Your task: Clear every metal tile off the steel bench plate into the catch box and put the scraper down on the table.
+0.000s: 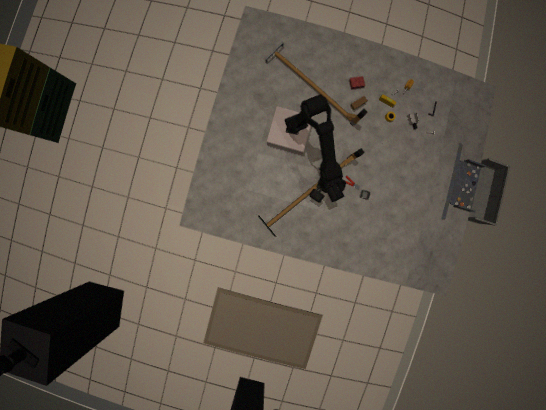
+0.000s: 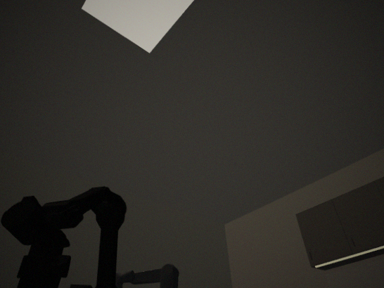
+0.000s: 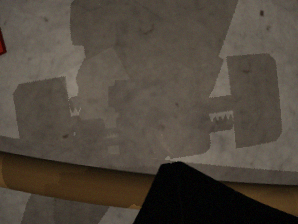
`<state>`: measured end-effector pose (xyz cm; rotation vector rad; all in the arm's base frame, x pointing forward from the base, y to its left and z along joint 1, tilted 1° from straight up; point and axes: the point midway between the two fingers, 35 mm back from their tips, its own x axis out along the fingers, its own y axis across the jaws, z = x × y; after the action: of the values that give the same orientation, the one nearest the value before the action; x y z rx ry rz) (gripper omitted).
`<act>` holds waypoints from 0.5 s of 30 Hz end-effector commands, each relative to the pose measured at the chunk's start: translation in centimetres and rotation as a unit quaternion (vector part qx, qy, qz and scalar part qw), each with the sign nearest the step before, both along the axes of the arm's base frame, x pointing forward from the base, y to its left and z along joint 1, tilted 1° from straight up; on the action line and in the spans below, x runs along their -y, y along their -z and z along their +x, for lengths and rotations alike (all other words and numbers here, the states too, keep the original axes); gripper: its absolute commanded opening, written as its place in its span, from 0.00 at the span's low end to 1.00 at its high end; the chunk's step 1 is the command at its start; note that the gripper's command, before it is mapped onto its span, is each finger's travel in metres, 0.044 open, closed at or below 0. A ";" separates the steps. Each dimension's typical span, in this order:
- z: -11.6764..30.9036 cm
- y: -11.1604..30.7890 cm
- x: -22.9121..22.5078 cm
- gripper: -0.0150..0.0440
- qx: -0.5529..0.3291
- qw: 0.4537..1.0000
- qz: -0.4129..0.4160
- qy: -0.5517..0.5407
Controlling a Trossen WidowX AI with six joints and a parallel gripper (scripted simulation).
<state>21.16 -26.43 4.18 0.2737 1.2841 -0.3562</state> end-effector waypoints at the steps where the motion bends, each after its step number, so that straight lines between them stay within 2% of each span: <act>1: 0.1 -1.5 0.1 0.25 0.002 1.000 -0.003 -0.001; 11: -0.3 -5.2 -0.3 0.25 0.002 1.000 -0.003 -0.001; 15: -0.2 -5.5 -0.4 0.25 0.001 1.000 -0.003 -0.001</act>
<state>20.84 -26.11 9.35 0.2708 1.2796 -0.3601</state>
